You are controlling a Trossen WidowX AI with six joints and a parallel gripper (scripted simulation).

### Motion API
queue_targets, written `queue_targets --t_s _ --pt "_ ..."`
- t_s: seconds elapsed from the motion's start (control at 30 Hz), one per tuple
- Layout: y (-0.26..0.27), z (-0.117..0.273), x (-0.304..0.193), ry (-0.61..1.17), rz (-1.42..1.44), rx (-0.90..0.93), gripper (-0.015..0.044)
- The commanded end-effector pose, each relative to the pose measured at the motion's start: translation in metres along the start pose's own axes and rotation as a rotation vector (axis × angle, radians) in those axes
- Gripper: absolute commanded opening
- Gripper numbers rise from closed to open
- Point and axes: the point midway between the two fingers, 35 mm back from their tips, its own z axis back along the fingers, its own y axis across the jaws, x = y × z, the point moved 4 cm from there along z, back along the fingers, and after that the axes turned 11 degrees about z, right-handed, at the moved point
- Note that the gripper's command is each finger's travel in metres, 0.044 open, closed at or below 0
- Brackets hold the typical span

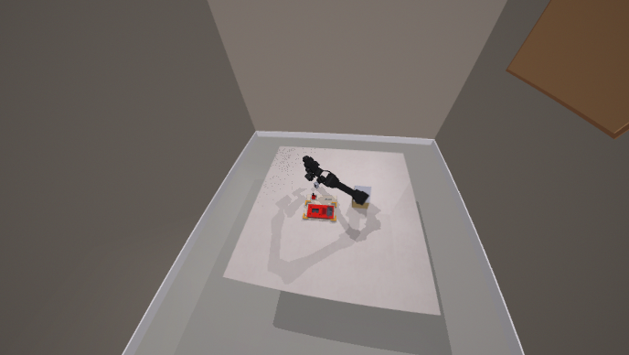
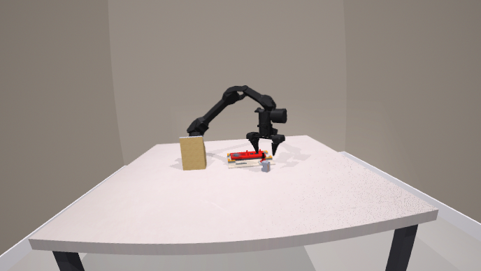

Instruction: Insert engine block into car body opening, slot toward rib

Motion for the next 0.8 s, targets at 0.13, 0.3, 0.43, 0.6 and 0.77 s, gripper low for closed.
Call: queue_targets --t_s 0.13,0.3,0.43,0.6,0.77 --pt "0.0 -0.02 -0.002 -0.006 -0.004 -0.011 0.044" --pt "0.0 -0.022 -0.002 -0.006 -0.004 -0.011 0.044" --pt "-0.001 -0.029 -0.002 -0.006 -0.004 -0.011 0.044" --pt "-0.001 -0.037 -0.002 -0.007 -0.004 -0.011 0.044" --pt "-0.001 -0.045 -0.002 -0.007 -0.004 -0.011 0.044"
